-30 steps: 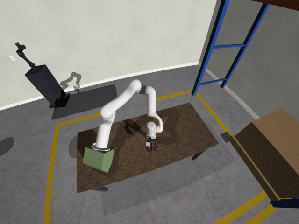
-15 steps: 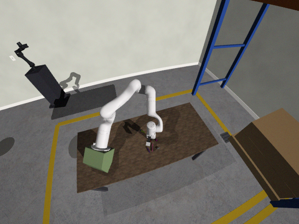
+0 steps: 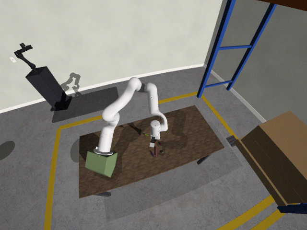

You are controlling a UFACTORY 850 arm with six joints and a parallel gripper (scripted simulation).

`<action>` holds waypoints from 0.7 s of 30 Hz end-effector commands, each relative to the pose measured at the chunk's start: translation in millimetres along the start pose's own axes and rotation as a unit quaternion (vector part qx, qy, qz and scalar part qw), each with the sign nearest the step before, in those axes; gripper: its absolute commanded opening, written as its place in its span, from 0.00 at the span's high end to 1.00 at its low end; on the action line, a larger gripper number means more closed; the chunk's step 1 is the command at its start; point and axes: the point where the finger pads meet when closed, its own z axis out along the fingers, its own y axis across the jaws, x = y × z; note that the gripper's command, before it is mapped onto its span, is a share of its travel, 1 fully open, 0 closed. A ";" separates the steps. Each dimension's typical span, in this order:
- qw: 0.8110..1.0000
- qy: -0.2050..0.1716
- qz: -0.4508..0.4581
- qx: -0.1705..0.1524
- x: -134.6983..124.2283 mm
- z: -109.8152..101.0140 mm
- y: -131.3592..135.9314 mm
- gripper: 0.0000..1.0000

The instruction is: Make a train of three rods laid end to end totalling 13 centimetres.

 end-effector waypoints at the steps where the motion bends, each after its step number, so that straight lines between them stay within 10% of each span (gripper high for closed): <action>1: 1.000 0.000 0.000 0.000 -0.6 -20.1 -0.1 0.96; 21: 1.000 0.000 0.011 0.000 -0.9 -21.7 0.1 0.96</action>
